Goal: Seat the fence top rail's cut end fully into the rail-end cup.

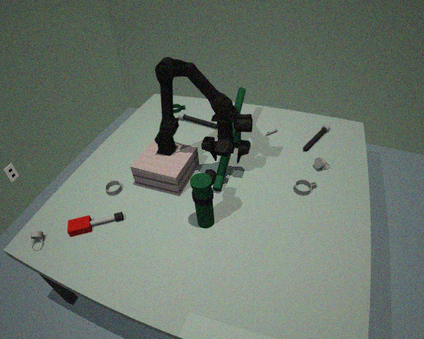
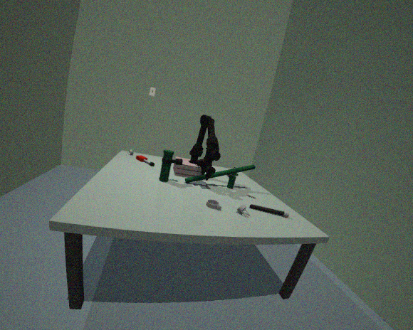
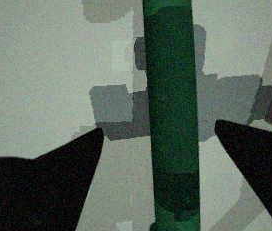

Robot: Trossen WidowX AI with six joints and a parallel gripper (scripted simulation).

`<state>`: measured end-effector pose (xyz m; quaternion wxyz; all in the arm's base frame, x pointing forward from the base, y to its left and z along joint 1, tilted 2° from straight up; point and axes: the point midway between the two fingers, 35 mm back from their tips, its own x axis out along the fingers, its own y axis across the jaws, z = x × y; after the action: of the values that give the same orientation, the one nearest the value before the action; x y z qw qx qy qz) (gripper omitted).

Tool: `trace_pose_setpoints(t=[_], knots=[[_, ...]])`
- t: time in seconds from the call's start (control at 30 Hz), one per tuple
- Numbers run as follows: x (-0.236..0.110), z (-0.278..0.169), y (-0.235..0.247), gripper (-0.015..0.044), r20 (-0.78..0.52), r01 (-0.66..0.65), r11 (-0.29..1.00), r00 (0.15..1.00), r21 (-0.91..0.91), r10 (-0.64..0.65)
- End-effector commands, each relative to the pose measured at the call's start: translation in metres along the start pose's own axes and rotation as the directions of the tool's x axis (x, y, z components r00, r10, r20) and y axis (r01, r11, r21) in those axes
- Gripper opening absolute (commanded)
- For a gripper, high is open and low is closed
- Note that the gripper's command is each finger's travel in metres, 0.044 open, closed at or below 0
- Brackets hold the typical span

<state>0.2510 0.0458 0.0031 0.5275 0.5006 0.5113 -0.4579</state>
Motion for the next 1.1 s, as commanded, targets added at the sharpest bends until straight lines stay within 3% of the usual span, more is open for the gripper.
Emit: trace_pose_setpoints(t=[0.0,0.37,0.67,1.07], knots=[[0.009,0.001,-0.004,0.0440,0.005,0.011,1.000,1.000,0.007,-0.011],[0.022,0.001,-0.006,0.0440,0.005,0.010,1.000,1.000,0.007,-0.011],[0.022,0.001,-0.006,0.0204,0.005,0.010,1.000,1.000,0.007,-0.011],[0.022,0.001,-0.006,0.0124,0.005,0.010,1.000,1.000,0.007,-0.011]])
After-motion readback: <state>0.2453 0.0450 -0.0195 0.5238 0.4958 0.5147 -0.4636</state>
